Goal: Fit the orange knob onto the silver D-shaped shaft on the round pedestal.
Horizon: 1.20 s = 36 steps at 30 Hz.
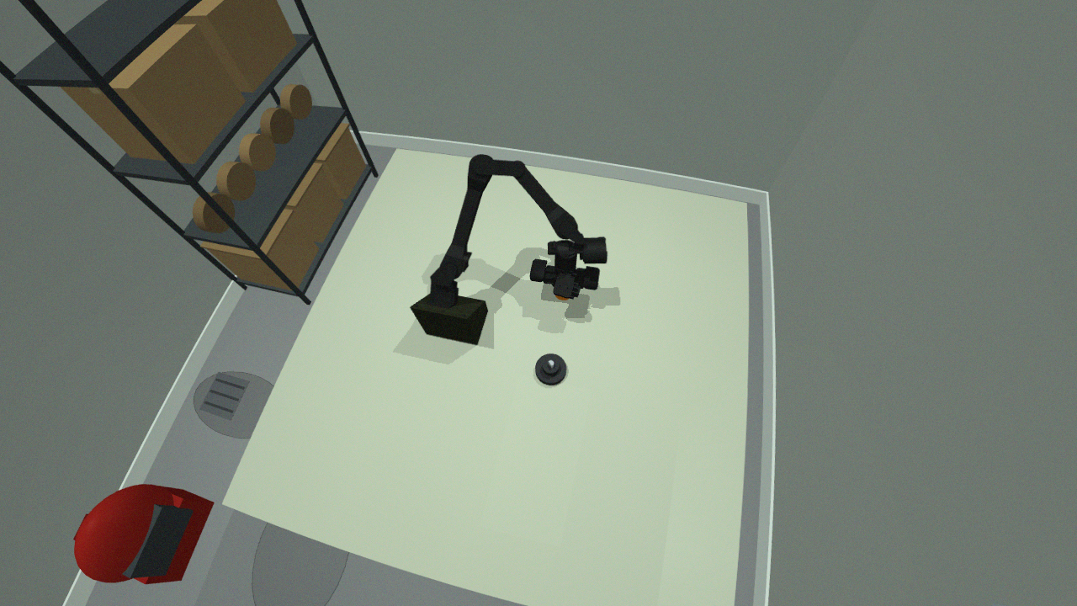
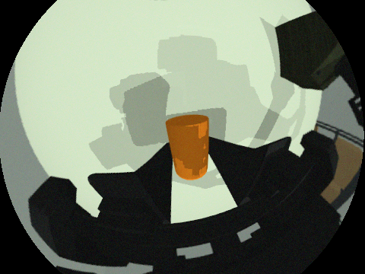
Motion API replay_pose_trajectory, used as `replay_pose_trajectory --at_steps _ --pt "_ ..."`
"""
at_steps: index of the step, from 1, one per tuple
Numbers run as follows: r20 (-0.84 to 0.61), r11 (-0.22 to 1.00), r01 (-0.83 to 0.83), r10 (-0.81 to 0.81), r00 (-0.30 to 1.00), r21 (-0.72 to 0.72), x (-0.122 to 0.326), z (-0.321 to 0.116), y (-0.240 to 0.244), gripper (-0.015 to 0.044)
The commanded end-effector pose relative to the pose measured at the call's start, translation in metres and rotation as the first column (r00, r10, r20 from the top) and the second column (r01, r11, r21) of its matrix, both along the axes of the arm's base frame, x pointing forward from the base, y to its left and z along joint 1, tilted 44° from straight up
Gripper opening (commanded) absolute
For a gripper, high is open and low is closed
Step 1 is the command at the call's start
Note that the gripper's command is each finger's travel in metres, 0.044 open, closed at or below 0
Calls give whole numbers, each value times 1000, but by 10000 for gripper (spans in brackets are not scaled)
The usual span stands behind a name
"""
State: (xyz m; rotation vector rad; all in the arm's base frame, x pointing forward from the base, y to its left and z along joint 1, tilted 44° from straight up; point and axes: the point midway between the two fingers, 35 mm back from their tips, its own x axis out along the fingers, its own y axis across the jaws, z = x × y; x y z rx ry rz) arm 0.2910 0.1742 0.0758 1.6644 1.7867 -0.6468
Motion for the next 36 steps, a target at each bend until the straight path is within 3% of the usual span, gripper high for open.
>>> replay_pose_trajectory --at_steps 1,14,27,36 --pt "107 994 -110 109 988 1 0 1 0 180" --pt "203 978 -208 205 957 -10 0 1 0 180" --pt "478 866 -488 476 738 -110 0 1 0 180" --pt "494 856 -504 491 718 -119 0 1 0 180"
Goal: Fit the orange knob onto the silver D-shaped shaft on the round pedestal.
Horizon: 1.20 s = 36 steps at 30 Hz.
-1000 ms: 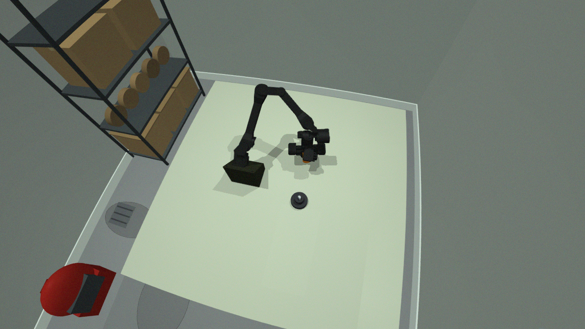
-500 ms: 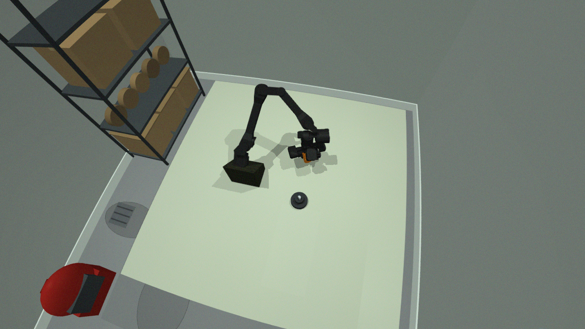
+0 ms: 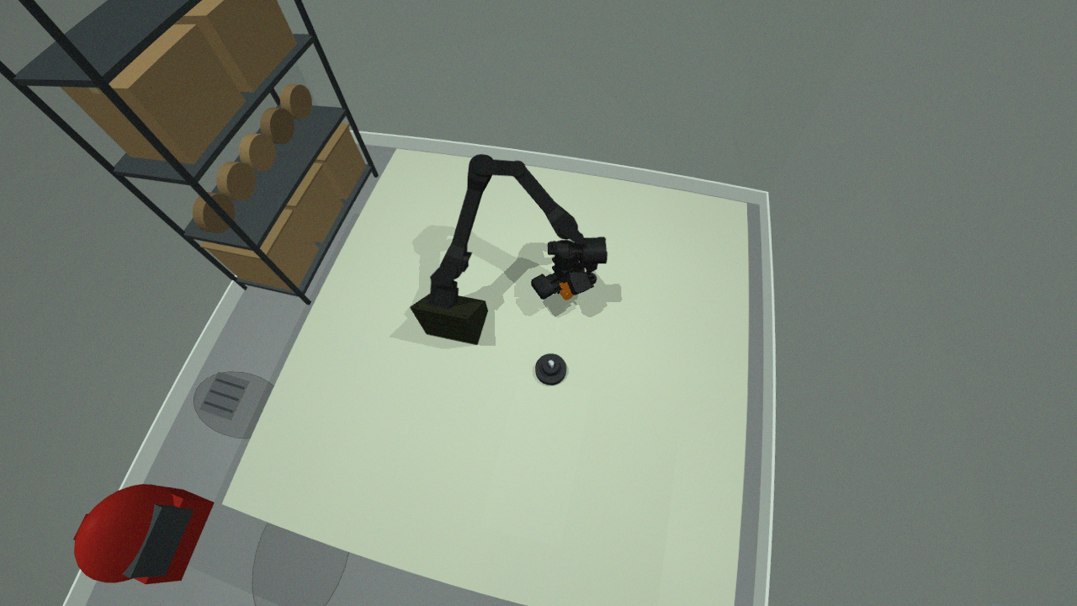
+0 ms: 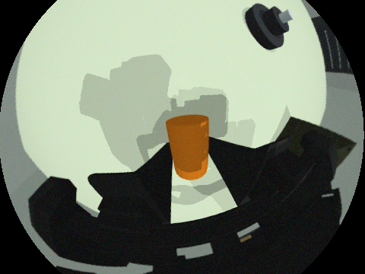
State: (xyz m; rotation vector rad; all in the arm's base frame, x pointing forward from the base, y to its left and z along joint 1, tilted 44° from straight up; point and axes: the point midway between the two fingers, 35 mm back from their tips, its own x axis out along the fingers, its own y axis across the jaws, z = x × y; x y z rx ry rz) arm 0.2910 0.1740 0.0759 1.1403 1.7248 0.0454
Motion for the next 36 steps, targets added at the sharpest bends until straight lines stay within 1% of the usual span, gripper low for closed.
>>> replay_pose_trajectory --at_steps 1,8,15,25,30,36 --pt "28 1000 -29 29 999 4 0 1 0 180" --pt "194 980 -198 196 961 -8 0 1 0 180" --pt "349 933 -356 350 869 -48 0 1 0 180" --pt "378 921 -385 378 845 -59 0 1 0 180" --pt "474 869 -483 472 744 -107 0 1 0 180" --pt "575 790 -586 568 588 -180 0 1 0 180"
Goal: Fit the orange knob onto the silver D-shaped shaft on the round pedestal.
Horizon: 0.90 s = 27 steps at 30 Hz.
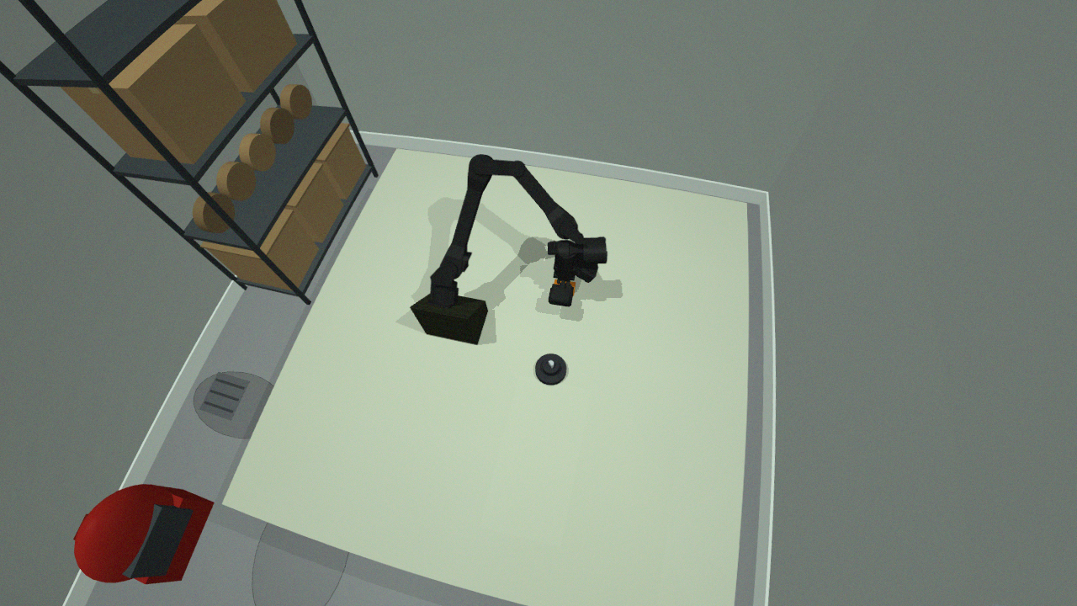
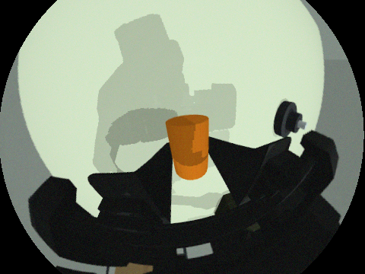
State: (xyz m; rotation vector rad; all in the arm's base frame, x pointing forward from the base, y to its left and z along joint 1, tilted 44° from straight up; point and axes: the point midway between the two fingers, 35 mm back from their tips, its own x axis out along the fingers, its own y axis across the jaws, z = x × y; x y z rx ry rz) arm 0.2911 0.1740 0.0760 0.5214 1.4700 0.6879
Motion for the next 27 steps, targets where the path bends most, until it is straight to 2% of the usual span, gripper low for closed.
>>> replay_pose_trajectory --at_steps 1,4,14,27 --pt "108 994 -111 110 988 1 0 1 0 180" --pt "164 986 -168 167 972 -5 0 1 0 180" --pt "204 978 -209 206 957 -11 0 1 0 180" --pt "479 865 -489 477 737 -110 0 1 0 180"
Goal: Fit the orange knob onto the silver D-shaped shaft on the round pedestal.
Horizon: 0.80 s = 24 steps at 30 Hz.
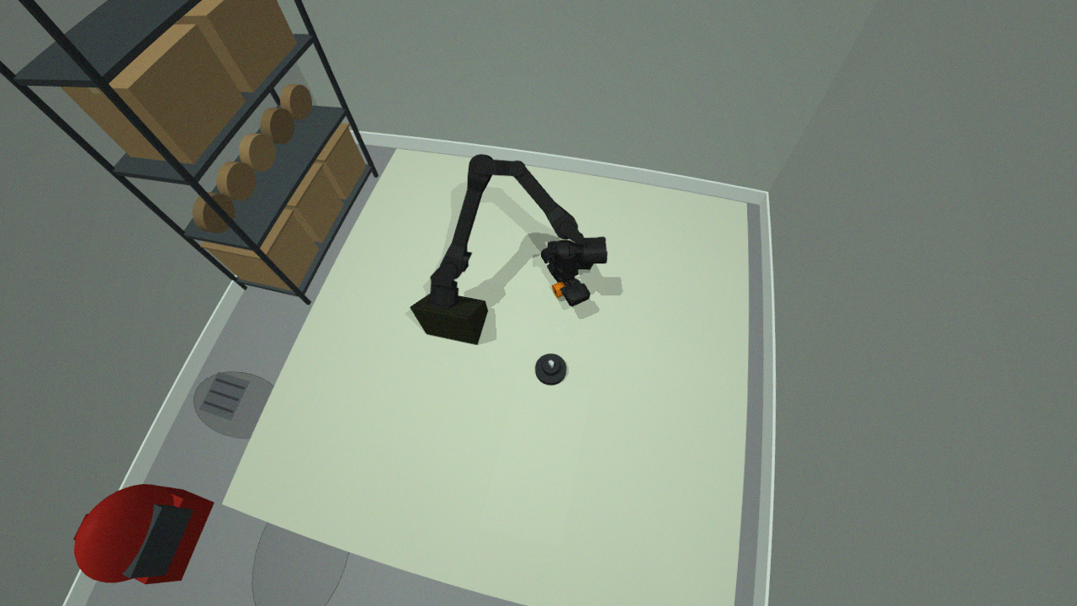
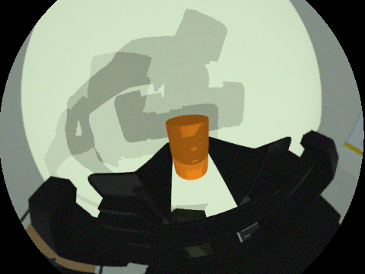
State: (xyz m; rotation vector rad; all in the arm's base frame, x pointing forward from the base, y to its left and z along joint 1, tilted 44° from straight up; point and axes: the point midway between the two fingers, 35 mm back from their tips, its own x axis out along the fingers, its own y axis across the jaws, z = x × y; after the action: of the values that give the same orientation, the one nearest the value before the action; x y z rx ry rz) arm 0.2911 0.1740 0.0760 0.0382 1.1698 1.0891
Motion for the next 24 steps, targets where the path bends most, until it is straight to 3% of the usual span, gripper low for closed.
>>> replay_pose_trajectory --at_steps 1,10,24 --pt "95 995 -98 97 991 2 0 1 0 180" --pt "115 993 -118 117 986 1 0 1 0 180" --pt "423 898 -432 423 801 -80 0 1 0 180"
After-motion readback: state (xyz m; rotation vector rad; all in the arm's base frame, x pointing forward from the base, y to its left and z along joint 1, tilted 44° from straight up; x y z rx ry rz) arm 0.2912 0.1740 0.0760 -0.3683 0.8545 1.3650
